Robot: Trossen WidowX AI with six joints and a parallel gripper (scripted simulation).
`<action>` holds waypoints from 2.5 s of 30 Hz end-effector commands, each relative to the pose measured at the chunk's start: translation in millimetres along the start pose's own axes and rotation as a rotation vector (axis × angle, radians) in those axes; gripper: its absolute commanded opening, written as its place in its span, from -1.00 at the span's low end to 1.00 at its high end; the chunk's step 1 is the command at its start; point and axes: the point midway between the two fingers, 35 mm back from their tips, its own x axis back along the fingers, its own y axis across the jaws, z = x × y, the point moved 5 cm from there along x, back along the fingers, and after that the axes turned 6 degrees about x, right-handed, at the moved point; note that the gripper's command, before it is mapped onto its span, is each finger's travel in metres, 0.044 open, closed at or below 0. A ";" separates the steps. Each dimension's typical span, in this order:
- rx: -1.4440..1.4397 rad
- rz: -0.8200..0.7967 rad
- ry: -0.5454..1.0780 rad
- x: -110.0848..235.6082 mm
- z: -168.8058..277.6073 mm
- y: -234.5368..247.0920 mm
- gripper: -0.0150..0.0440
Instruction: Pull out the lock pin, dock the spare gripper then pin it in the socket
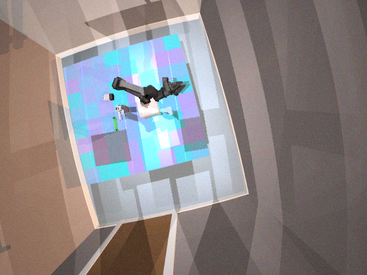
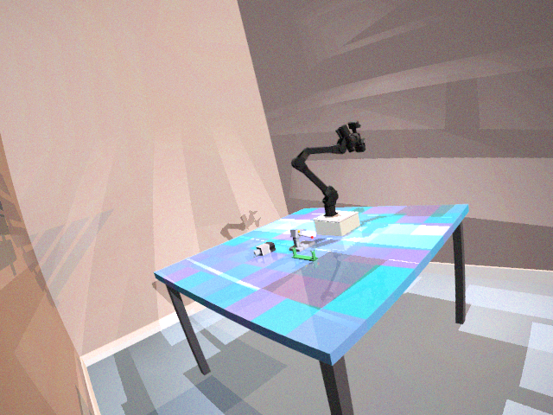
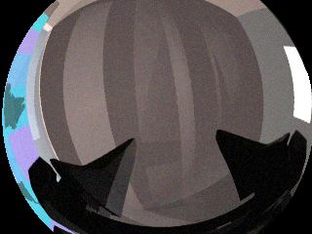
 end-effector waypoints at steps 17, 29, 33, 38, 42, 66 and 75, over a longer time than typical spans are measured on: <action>-0.199 -0.337 0.846 116.6 170.9 43.8 0.53; -0.498 -0.468 1.488 286.4 218.2 58.5 0.53; -0.626 -0.480 1.691 346.4 210.0 59.9 0.53; -0.807 -0.469 1.930 416.9 183.3 60.4 0.53; -0.970 -0.437 2.105 466.8 150.2 60.2 0.53; -1.878 -0.008 2.559 577.0 -66.2 62.9 0.53; -1.880 -0.003 2.557 592.5 -69.6 114.0 0.53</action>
